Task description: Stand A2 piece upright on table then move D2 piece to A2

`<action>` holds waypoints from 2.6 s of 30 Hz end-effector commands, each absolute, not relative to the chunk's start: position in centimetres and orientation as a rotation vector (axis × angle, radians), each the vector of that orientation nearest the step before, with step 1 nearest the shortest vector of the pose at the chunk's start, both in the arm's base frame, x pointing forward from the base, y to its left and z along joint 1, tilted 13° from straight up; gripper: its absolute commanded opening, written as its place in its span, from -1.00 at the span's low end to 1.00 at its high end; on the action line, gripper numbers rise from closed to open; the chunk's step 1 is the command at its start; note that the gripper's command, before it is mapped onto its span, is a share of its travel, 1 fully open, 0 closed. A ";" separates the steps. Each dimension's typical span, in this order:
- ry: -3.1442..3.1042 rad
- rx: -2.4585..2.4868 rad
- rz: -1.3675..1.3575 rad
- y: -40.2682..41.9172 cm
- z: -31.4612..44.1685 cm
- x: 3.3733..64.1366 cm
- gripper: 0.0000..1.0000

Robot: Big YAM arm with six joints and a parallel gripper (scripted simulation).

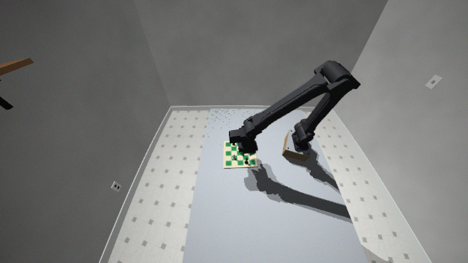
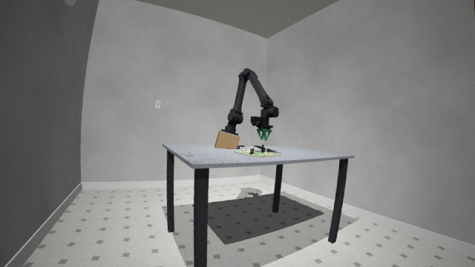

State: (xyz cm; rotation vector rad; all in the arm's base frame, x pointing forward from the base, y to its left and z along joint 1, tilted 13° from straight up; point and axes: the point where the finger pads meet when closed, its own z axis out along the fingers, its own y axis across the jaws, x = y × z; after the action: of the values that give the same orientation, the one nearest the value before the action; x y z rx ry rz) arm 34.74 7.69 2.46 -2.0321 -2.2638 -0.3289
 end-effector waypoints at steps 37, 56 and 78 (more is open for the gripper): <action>-2.276 -2.042 -0.352 8.3 0.9 35.0 -0.20; -2.276 -2.042 -0.352 8.3 0.9 35.0 -0.20; -2.276 -2.042 -0.352 8.3 0.9 35.0 -0.20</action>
State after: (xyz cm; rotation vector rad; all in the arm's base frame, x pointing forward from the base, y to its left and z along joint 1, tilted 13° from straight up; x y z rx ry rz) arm 34.93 8.09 0.65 -2.0346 -2.2652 -0.3347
